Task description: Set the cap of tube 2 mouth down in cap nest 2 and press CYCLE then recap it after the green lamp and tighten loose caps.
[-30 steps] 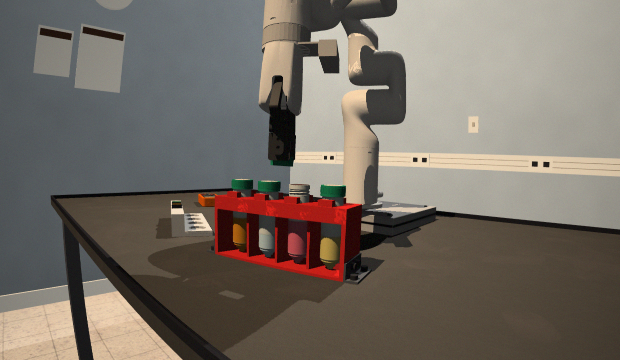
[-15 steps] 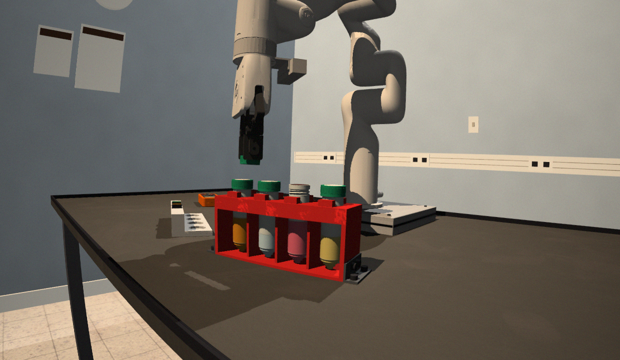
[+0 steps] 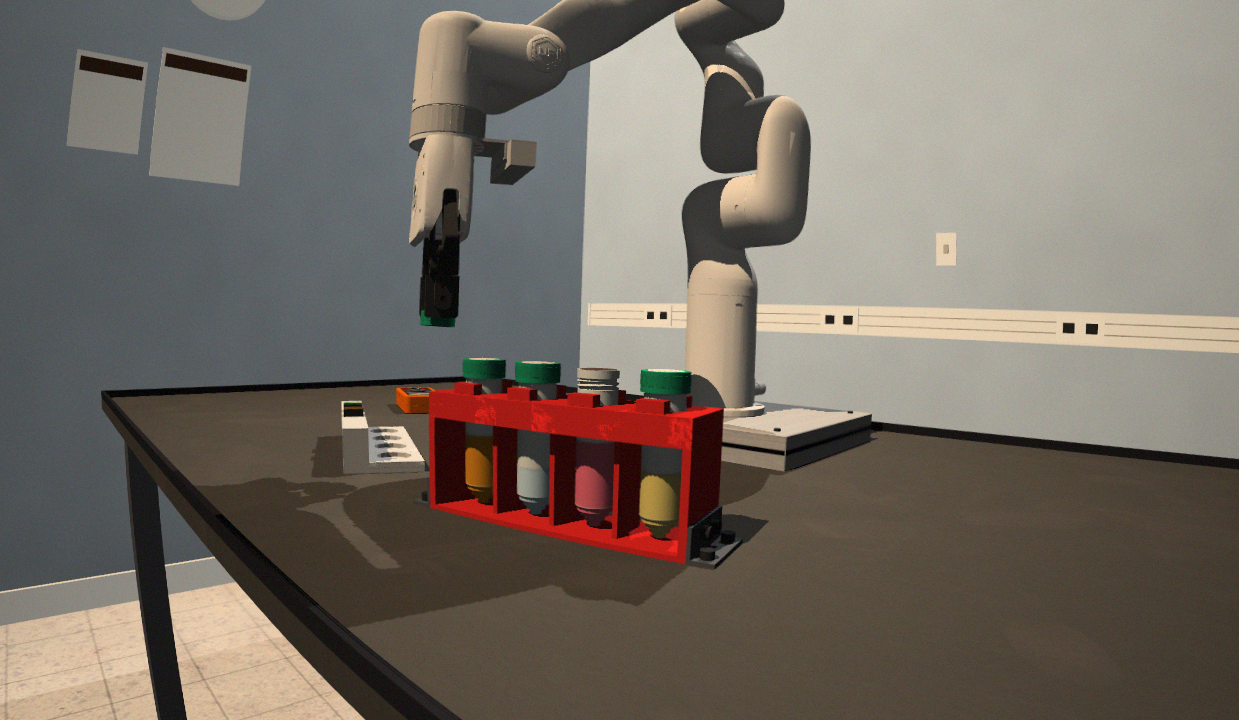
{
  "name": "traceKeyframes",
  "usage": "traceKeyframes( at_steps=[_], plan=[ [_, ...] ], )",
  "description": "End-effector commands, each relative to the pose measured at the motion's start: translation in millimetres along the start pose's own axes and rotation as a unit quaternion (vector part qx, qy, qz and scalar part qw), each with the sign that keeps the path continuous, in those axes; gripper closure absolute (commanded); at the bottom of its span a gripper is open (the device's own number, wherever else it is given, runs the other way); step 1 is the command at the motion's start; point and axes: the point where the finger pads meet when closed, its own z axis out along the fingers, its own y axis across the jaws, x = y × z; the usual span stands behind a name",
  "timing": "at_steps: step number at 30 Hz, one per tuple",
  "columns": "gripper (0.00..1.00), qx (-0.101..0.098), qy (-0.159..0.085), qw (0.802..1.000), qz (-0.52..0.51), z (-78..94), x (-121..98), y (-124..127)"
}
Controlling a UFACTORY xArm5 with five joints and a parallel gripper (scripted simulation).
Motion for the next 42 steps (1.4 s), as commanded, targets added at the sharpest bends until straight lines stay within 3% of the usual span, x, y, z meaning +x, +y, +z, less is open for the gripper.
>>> traceKeyframes(
  at_steps=[1, 11, 21, 33, 35, 42],
  plan=[
    [1.00, -0.001, -0.002, 1.000, -0.002, -1.3, -9.9, -18.0],
    [1.00, -0.001, -0.002, 1.000, -0.002, -1.3, -39.5, -90.7],
    [1.00, -0.001, -0.002, 1.000, -0.002, -1.3, -40.8, -93.9],
    [1.00, -0.001, -0.002, 1.000, -0.002, 58.9, -40.9, -93.9],
    [1.00, -0.001, -0.002, 1.000, -0.002, 58.9, -40.9, -93.9],
    [1.00, -0.001, -0.002, 1.000, -0.002, 94.0, -41.0, -93.8]
  ],
)
